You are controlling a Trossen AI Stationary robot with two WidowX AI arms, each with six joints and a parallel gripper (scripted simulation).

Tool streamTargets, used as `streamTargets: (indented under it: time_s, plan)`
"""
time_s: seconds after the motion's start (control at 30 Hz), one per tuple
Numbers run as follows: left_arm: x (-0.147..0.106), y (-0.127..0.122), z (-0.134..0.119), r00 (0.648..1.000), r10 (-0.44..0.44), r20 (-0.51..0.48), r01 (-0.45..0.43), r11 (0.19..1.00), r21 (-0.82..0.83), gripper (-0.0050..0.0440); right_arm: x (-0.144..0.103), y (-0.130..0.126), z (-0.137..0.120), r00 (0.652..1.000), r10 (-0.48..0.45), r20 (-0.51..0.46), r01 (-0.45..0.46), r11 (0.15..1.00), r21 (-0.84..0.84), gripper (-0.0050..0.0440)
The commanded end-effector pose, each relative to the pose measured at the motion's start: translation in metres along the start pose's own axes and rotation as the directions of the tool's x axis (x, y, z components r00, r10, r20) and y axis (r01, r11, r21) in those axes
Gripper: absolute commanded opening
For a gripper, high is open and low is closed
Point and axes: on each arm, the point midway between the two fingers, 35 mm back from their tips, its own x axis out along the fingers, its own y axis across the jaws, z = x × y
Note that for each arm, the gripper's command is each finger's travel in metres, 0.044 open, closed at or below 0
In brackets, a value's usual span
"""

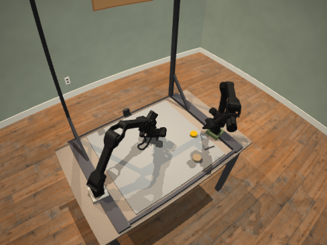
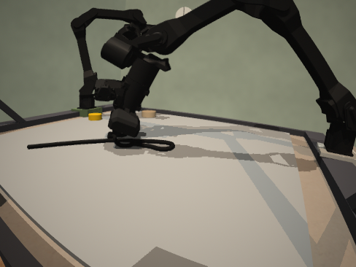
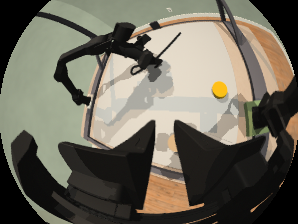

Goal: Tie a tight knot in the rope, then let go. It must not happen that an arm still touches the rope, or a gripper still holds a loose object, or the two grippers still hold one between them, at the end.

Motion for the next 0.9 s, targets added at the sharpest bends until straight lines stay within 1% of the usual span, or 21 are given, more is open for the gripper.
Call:
streamTargets:
  time_s: [0.0, 0.1, 0.27, 0.53, 0.67, 0.73, 0.83, 0.87]
  plan:
    - [-0.002, 0.001, 0.002, 1.0, 0.008, -0.004, -0.008, 1.0, 0.005, 0.0085, -0.015, -0.008, 0.011, 0.999, -0.011, 0.031, 0.011, 1.0, 0.002, 0.0085]
    - [-0.002, 0.001, 0.002, 1.0, 0.008, -0.004, -0.008, 1.0, 0.005, 0.0085, -0.022, -0.011, 0.014, 0.999, -0.011, 0.031, 0.011, 1.0, 0.002, 0.0085]
    - [-0.002, 0.001, 0.002, 1.0, 0.008, -0.004, -0.008, 1.0, 0.005, 0.0085, -0.022, -0.011, 0.014, 0.999, -0.011, 0.031, 0.011, 1.0, 0.002, 0.0085]
    - [-0.002, 0.001, 0.002, 1.0, 0.008, -0.004, -0.008, 1.0, 0.005, 0.0085, -0.023, -0.011, 0.015, 0.999, -0.011, 0.031, 0.011, 1.0, 0.002, 0.0277]
    - [-0.002, 0.001, 0.002, 1.0, 0.008, -0.004, -0.008, 1.0, 0.005, 0.0085, -0.036, -0.016, 0.02, 0.999, -0.011, 0.031, 0.011, 1.0, 0.002, 0.0373]
    - [-0.002, 0.001, 0.002, 1.0, 0.008, -0.004, -0.008, 1.0, 0.005, 0.0085, -0.036, -0.016, 0.02, 0.999, -0.011, 0.031, 0.011, 1.0, 0.002, 0.0373]
    - [-0.002, 0.001, 0.002, 1.0, 0.008, -0.004, -0.008, 1.0, 0.005, 0.0085, -0.045, -0.019, 0.023, 0.999, -0.011, 0.031, 0.011, 1.0, 0.002, 0.044]
    - [-0.002, 0.001, 0.002, 1.0, 0.008, -0.004, -0.008, 1.0, 0.005, 0.0085, -0.045, -0.019, 0.023, 0.999, -0.011, 0.031, 0.011, 1.0, 0.002, 0.044]
